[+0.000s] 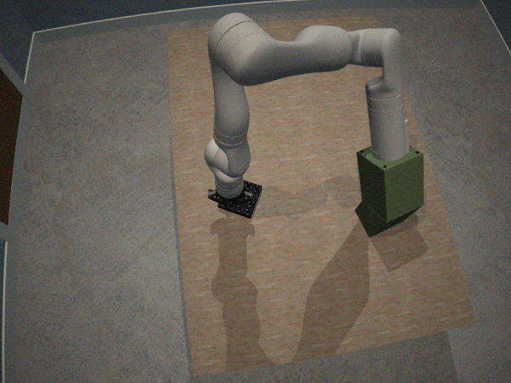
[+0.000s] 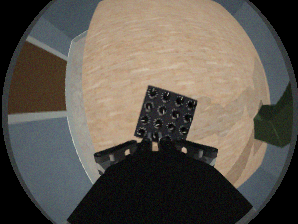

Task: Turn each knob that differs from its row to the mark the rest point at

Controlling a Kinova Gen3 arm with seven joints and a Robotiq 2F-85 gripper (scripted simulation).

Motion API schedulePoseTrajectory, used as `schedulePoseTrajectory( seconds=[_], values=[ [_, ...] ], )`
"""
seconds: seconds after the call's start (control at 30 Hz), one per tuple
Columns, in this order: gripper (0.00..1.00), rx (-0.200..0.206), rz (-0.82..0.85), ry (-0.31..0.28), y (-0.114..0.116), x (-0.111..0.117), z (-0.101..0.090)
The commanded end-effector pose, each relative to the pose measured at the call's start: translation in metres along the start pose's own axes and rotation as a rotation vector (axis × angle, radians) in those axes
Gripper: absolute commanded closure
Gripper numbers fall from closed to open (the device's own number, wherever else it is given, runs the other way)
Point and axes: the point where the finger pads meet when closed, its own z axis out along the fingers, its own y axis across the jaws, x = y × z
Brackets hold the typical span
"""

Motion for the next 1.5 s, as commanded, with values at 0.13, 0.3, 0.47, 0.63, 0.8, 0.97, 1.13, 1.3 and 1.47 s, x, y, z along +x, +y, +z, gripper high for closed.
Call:
schedulePoseTrajectory(
  seconds=[0.13, 0.3, 0.47, 0.63, 0.8, 0.97, 1.13, 1.3, 1.47],
  values=[
    [0.92, 0.0, -0.047, 0.0, -0.0003, 0.0001, 0.0],
    [0.92, 0.0, -0.121, 0.0, -0.0003, 0.0001, 0.0],
    [0.92, 0.0, -0.179, 0.0, -0.0003, 0.0001, 0.0],
    [0.92, 0.0, -0.294, 0.0, -0.0003, 0.0001, 0.0],
    [0.92, 0.0, -0.425, 0.0, -0.0003, 0.0001, 0.0],
    [0.92, 0.0, -0.507, 0.0, -0.0003, 0.0001, 0.0],
    [0.92, 0.0, -0.639, 0.0, -0.0003, 0.0001, 0.0],
    [0.92, 0.0, -0.757, 0.0, -0.0003, 0.0001, 0.0],
    [0.92, 0.0, -0.836, 0.0, -0.0003, 0.0001, 0.0]
  ],
)
